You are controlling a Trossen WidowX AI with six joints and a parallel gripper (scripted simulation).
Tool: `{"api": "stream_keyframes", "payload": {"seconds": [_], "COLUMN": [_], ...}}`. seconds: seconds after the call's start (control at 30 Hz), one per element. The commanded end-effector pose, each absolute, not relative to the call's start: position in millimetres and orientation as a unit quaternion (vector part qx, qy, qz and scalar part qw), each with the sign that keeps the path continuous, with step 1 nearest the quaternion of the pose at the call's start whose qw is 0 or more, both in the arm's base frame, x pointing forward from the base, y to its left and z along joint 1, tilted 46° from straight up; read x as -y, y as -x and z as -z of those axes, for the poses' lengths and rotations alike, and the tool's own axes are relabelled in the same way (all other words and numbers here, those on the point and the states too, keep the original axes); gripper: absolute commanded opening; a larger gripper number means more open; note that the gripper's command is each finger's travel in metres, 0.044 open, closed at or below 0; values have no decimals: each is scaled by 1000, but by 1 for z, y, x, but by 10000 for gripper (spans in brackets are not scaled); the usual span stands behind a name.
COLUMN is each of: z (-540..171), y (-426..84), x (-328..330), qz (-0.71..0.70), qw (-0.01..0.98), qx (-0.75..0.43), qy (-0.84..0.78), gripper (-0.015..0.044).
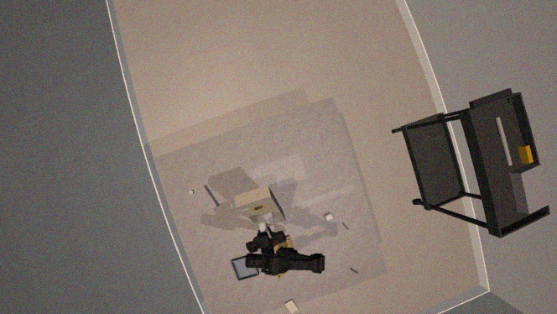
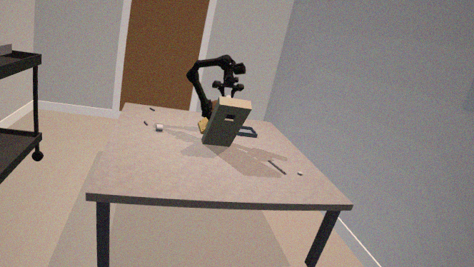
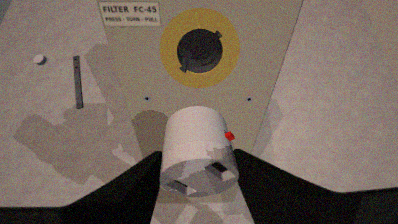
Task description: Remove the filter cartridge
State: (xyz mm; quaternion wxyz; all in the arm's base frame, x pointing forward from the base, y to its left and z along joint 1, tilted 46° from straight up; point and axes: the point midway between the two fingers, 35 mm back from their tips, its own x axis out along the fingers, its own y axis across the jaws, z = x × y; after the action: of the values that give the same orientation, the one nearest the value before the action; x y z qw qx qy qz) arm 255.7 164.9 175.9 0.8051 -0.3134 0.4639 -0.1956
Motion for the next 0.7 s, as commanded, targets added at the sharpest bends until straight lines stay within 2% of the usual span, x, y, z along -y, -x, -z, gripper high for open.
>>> {"api": "stream_keyframes", "payload": {"seconds": [0.0, 0.67], "z": [-169, -107], "y": [-257, -256], "x": [-177, -220], "qz": [198, 190], "qw": [806, 788], "qx": [-465, -486], "qy": [309, 325], "gripper": [0, 0]}}
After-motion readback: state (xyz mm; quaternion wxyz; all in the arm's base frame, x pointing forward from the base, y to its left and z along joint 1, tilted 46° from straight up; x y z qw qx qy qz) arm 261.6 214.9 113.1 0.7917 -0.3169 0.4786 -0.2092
